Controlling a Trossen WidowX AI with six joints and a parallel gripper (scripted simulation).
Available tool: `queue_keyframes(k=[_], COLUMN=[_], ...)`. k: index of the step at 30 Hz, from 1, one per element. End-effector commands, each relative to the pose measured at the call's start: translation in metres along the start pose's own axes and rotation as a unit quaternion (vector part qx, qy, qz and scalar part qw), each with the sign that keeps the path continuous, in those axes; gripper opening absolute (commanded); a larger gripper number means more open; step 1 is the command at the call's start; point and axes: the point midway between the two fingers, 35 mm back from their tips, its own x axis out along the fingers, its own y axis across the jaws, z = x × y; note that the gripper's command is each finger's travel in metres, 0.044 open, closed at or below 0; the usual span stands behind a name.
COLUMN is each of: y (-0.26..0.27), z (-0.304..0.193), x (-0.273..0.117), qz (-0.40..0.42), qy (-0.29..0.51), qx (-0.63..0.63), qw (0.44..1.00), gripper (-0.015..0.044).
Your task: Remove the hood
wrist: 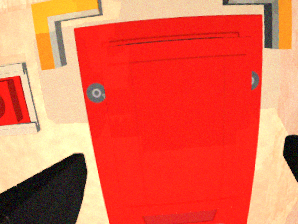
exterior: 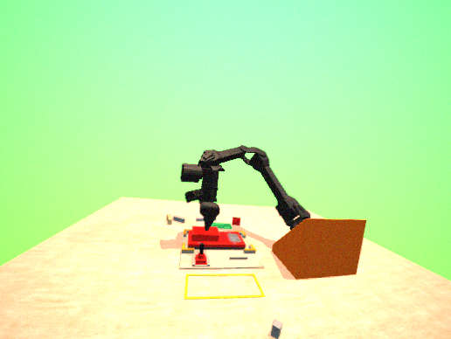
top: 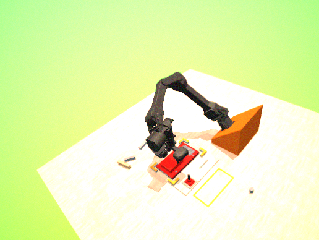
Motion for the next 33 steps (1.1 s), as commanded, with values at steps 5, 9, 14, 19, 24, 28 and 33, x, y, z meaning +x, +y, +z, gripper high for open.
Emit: queue_keyframes(k=[5, 9, 14, 19, 24, 28, 33], y=[0.000, 0.000, 0.000, 0.000, 0.000, 0.000, 0.000], z=[-0.001, -0.001, -0.002, -0.002, -0.002, -0.001, -0.001], x=[0.007, 0.010, 0.014, 0.017, 0.019, 0.021, 0.023], qz=[-0.003, -0.003, -0.003, -0.003, -0.003, -0.003, -0.003], qy=[0.000, 0.000, 0.000, 0.000, 0.000, 0.000, 0.000], qx=[-0.004, -0.004, -0.004, -0.003, -0.003, -0.003, -0.003], qw=[1.000, 1.000, 1.000, 1.000, 1.000, 1.000, 1.000], gripper=[0.0440, 0.0440, 0.0440, 0.0440, 0.0440, 0.0440, 0.0440])
